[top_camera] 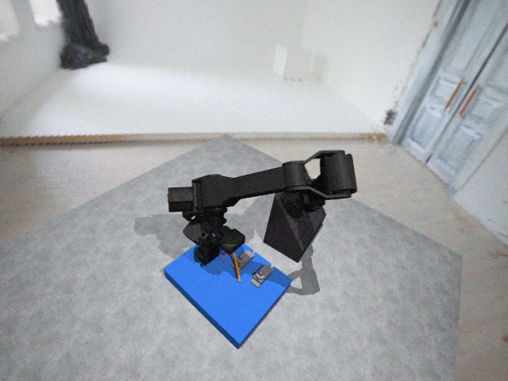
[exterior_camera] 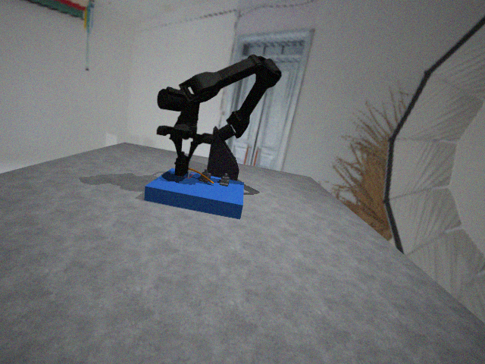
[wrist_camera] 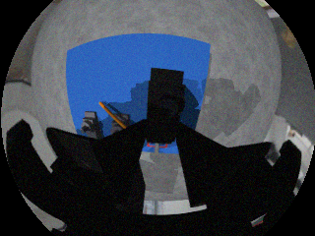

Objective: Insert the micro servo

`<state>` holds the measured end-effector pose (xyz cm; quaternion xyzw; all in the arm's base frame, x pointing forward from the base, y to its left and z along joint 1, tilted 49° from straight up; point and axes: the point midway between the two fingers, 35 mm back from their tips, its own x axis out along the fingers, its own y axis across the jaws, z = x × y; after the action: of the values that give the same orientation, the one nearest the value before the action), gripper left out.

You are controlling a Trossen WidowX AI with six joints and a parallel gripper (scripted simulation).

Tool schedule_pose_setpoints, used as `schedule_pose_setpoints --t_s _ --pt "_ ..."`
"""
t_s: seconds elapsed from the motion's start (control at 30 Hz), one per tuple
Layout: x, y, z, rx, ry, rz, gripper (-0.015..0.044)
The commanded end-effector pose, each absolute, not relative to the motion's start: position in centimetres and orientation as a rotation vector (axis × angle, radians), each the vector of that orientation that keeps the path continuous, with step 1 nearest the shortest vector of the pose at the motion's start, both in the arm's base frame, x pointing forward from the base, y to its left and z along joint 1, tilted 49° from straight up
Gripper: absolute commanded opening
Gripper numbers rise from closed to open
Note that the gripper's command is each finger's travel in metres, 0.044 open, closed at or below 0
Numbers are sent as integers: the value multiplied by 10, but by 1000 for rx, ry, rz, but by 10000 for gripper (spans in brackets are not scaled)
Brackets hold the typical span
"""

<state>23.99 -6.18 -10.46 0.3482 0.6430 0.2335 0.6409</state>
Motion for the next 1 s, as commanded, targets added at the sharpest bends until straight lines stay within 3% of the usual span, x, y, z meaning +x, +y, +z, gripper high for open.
schedule_pose_setpoints --t_s 0.0,0.47,0.97 --pt "226 -63 -102 786 1457 525 0" --pt "162 -54 -99 787 1461 524 0" --pt "164 -41 -111 787 1460 524 0"
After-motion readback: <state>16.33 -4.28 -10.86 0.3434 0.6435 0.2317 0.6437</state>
